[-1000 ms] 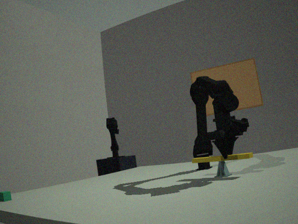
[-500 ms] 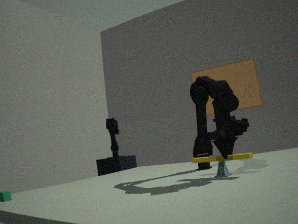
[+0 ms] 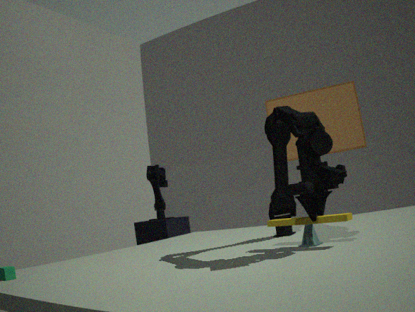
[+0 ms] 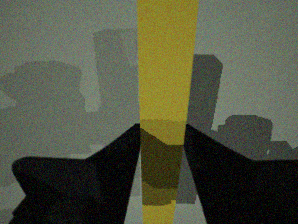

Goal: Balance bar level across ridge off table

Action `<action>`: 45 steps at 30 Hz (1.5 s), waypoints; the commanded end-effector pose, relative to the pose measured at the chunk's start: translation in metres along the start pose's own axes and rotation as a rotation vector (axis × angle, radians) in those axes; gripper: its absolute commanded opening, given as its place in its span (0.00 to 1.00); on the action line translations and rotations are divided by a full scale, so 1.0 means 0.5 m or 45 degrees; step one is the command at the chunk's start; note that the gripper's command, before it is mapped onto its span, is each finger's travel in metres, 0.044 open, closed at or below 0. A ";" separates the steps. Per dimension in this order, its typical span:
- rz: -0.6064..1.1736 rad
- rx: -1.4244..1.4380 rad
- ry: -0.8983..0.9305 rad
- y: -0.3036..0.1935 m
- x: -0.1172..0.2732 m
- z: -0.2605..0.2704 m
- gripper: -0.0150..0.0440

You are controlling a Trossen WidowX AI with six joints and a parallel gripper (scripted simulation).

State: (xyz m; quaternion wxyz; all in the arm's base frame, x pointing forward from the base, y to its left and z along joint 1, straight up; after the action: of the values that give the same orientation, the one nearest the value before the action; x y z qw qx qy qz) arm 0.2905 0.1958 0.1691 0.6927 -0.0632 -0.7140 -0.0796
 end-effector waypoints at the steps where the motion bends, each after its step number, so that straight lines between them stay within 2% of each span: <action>1: 0.000 0.000 0.000 0.000 0.000 0.000 0.54; 45: 0.000 0.000 0.000 0.000 0.000 0.000 0.57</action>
State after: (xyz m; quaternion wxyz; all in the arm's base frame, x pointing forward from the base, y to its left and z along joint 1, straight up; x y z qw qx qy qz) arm 0.2905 0.1958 0.1691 0.6927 -0.0632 -0.7140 -0.0796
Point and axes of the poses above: the point midway between the two fingers, 35 mm back from their tips, its own x axis back along the fingers, its own z axis across the jaws, y = z × x, the point moved 6 cm from there along x, back along the fingers, and after that the axes turned 3 degrees about x, right-handed, at the moved point
